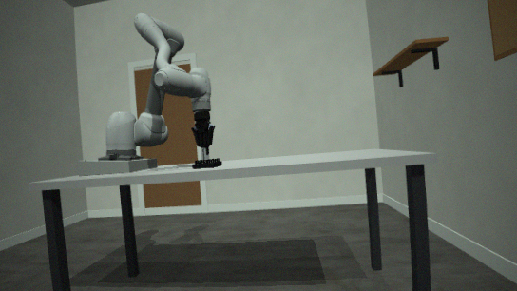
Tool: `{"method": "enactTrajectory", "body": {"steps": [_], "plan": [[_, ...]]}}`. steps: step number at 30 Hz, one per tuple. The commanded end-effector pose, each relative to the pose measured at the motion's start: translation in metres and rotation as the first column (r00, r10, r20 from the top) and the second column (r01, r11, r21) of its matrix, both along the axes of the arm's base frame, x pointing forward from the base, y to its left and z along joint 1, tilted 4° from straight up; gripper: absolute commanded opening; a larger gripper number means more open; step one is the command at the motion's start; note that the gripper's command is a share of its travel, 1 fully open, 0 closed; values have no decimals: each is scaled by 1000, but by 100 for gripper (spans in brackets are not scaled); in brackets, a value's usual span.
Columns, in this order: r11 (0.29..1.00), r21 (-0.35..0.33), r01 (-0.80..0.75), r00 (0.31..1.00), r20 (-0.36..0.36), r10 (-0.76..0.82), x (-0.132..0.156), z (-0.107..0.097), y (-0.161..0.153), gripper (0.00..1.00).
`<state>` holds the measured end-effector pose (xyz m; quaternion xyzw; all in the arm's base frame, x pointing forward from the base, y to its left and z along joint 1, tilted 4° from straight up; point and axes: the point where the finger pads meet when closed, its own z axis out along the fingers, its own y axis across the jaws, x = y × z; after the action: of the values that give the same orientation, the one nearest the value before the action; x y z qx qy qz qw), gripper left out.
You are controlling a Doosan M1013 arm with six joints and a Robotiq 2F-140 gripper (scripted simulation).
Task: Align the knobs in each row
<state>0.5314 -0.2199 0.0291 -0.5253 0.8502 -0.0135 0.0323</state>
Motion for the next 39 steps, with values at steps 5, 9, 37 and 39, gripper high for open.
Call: {"method": "enactTrajectory", "body": {"steps": [5,9,37,39], "plan": [[1000,0,0,1000,0,0,0,0,0,5],[1000,0,0,1000,0,0,0,0,0,5],[995,7,104,995,-1,-104,0,0,0,5],[991,9,136,991,-2,-136,0,0,0,5]]}}
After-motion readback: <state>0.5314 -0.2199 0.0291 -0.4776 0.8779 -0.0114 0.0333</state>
